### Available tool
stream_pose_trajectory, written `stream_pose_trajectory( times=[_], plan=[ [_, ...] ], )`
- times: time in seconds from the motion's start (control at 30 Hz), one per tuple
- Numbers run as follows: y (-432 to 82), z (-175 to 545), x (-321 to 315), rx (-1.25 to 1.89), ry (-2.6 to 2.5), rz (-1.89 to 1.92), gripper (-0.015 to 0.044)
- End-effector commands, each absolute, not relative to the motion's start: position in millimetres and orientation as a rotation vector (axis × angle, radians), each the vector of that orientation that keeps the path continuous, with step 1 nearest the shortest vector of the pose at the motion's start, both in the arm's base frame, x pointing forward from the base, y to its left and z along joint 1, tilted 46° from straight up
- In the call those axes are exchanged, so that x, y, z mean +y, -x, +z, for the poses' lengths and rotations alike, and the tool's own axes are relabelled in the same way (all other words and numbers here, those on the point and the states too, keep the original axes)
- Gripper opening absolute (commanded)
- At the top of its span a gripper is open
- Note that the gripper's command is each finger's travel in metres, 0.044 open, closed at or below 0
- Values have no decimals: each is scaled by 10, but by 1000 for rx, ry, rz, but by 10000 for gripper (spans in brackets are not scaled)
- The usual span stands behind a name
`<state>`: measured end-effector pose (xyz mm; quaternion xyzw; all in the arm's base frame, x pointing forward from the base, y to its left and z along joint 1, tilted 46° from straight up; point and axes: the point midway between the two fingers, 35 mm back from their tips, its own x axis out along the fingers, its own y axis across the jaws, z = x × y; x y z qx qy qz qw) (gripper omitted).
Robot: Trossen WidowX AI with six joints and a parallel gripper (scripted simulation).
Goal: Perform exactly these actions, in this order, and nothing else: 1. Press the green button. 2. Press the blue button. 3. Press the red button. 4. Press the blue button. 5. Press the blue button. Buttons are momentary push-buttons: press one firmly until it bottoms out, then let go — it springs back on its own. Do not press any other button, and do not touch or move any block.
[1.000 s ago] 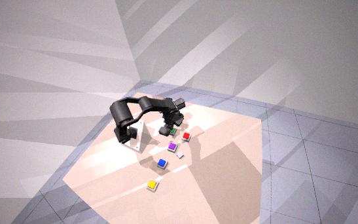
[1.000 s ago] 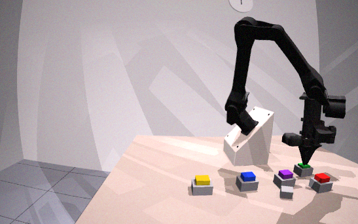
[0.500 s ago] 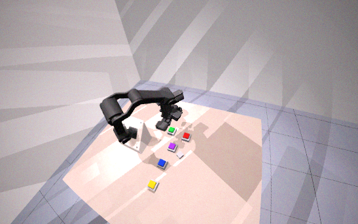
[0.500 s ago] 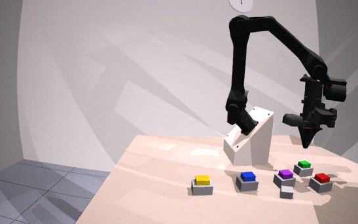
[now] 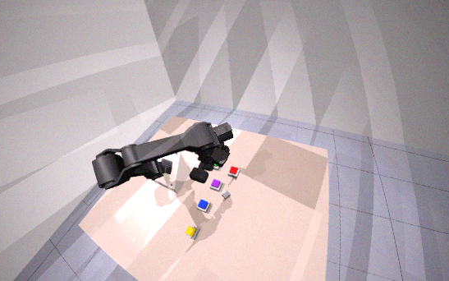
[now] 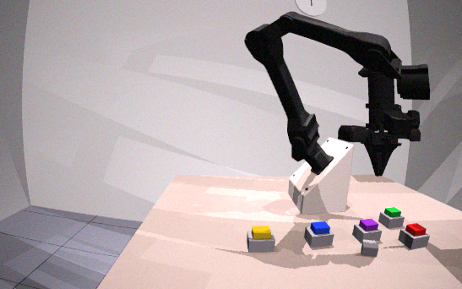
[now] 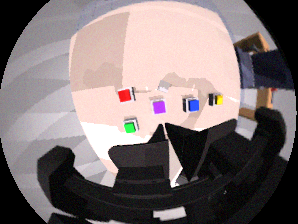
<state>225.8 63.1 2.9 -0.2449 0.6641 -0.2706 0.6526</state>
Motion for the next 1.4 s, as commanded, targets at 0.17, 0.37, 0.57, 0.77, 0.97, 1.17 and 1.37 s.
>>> stream_pose_trajectory(
  times=[0.17,0.37,0.57,0.77,0.97,1.17,1.37],
  plan=[
    [-2179,784,-283,1504,586,-649,20],
    [-2180,720,-372,1504,586,-649,20],
    [-2149,368,-743,1503,589,-653,20],
    [-2150,327,-781,1503,588,-652,20],
    [-2149,259,-849,1503,588,-652,20],
    [-2144,194,-917,1502,589,-653,20],
    [-2135,140,-978,1502,590,-654,20]
  ],
)
